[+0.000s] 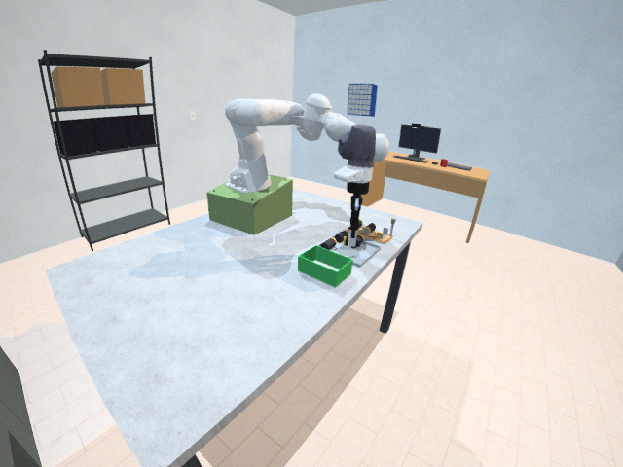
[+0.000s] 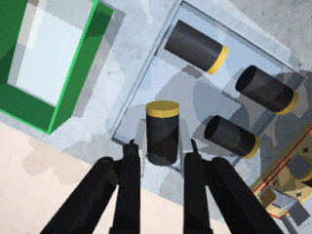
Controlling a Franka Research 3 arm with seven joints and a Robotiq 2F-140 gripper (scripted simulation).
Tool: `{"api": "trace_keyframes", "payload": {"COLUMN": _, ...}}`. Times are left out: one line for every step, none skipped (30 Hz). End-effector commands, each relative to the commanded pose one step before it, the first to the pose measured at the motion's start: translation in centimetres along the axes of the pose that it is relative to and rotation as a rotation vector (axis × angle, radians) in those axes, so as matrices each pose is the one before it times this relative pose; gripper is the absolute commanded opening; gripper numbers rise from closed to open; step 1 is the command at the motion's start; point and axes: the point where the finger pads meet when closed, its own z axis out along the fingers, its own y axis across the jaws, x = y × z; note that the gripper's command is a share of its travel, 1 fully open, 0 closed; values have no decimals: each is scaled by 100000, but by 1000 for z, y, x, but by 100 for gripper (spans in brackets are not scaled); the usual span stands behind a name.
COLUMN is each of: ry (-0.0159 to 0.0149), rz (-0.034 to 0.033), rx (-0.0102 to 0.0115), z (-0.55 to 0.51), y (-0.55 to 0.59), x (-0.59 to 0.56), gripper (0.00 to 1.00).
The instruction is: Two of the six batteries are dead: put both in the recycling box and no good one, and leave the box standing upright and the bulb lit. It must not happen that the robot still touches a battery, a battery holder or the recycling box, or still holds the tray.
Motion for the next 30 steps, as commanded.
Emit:
{"api": "trace_keyframes", "payload": {"ry": 730, "rz": -500, "rx": -614, "z": -291, "y": 190, "x": 249, "gripper": 16}}
{"api": "trace_keyframes", "payload": {"ry": 0, "rz": 0, "rx": 0, "z": 0, "y": 0, "x": 0, "gripper": 16}}
{"api": "trace_keyframes", "payload": {"ry": 0, "rz": 0, "rx": 0, "z": 0, "y": 0, "x": 0, "gripper": 16}}
{"api": "trace_keyframes", "payload": {"ry": 0, "rz": 0, "rx": 1, "z": -51, "y": 0, "x": 0, "gripper": 16}}
{"api": "trace_keyframes", "payload": {"ry": 0, "rz": -1, "rx": 1, "z": -300, "y": 0, "x": 0, "gripper": 16}}
{"api": "trace_keyframes", "payload": {"ry": 0, "rz": 1, "rx": -1, "z": -648, "y": 0, "x": 0, "gripper": 16}}
{"api": "trace_keyframes", "payload": {"ry": 0, "rz": 0, "rx": 0, "z": 0, "y": 0, "x": 0, "gripper": 16}}
{"api": "trace_keyframes", "payload": {"ry": 0, "rz": 0, "rx": 0, "z": 0, "y": 0, "x": 0, "gripper": 16}}
{"api": "trace_keyframes", "payload": {"ry": 0, "rz": 0, "rx": 0, "z": -964, "y": 0, "x": 0, "gripper": 16}}
{"api": "trace_keyframes", "payload": {"ry": 0, "rz": -1, "rx": 1, "z": -1162, "y": 0, "x": -1, "gripper": 16}}
{"api": "trace_keyframes", "payload": {"ry": 1, "rz": 1, "rx": -1, "z": -1206, "y": 0, "x": 1, "gripper": 16}}
{"api": "trace_keyframes", "payload": {"ry": -1, "rz": -1, "rx": 1, "z": -1097, "y": 0, "x": -1, "gripper": 16}}
{"api": "trace_keyframes", "payload": {"ry": 0, "rz": 0, "rx": -1, "z": -865, "y": 0, "x": 0, "gripper": 16}}
{"api": "trace_keyframes", "payload": {"ry": 0, "rz": 0, "rx": 0, "z": -560, "y": 0, "x": 0, "gripper": 16}}
{"api": "trace_keyframes", "payload": {"ry": 1, "rz": 1, "rx": -1, "z": -254, "y": 0, "x": 1, "gripper": 16}}
{"api": "trace_keyframes", "payload": {"ry": 0, "rz": 0, "rx": -1, "z": -43, "y": 0, "x": 0, "gripper": 16}}
{"api": "trace_keyframes", "payload": {"ry": 0, "rz": 0, "rx": 0, "z": 0, "y": 0, "x": 0, "gripper": 16}}
{"api": "trace_keyframes", "payload": {"ry": 0, "rz": 0, "rx": 0, "z": 0, "y": 0, "x": 0, "gripper": 16}}
{"api": "trace_keyframes", "payload": {"ry": 0, "rz": 17, "rx": 0, "z": 0, "y": 0, "x": 0, "gripper": 16}}
{"api": "trace_keyframes", "payload": {"ry": 0, "rz": 115, "rx": 0, "z": 0, "y": 0, "x": 0, "gripper": 16}}
{"api": "trace_keyframes", "payload": {"ry": 1, "rz": 300, "rx": 0, "z": 0, "y": 0, "x": 0, "gripper": 16}}
{"api": "trace_keyframes", "payload": {"ry": 2, "rz": 561, "rx": 0, "z": 0, "y": 0, "x": 1, "gripper": 16}}
{"api": "trace_keyframes", "payload": {"ry": 2, "rz": 885, "rx": -1, "z": 1, "y": 0, "x": 1, "gripper": 16}}
{"api": "trace_keyframes", "payload": {"ry": 0, "rz": 0, "rx": 0, "z": 0, "y": 0, "x": 0, "gripper": 16}}
{"api": "trace_keyframes", "payload": {"ry": 0, "rz": 0, "rx": 0, "z": 0, "y": 0, "x": 0, "gripper": 16}}
{"api": "trace_keyframes", "payload": {"ry": 2, "rz": 1263, "rx": -1, "z": 1, "y": 0, "x": 1, "gripper": 16}}
{"api": "trace_keyframes", "payload": {"ry": 1, "rz": 1684, "rx": 0, "z": 0, "y": 0, "x": 1, "gripper": 16}}
{"api": "trace_keyframes", "payload": {"ry": -1, "rz": 2139, "rx": 0, "z": 0, "y": 0, "x": 0, "gripper": 16}}
{"api": "trace_keyframes", "payload": {"ry": -6, "rz": 2617, "rx": 1, "z": -2, "y": 0, "x": -2, "gripper": 16}}
{"api": "trace_keyframes", "payload": {"ry": 4, "rz": 3104, "rx": 0, "z": 1, "y": 0, "x": 1, "gripper": 16}}
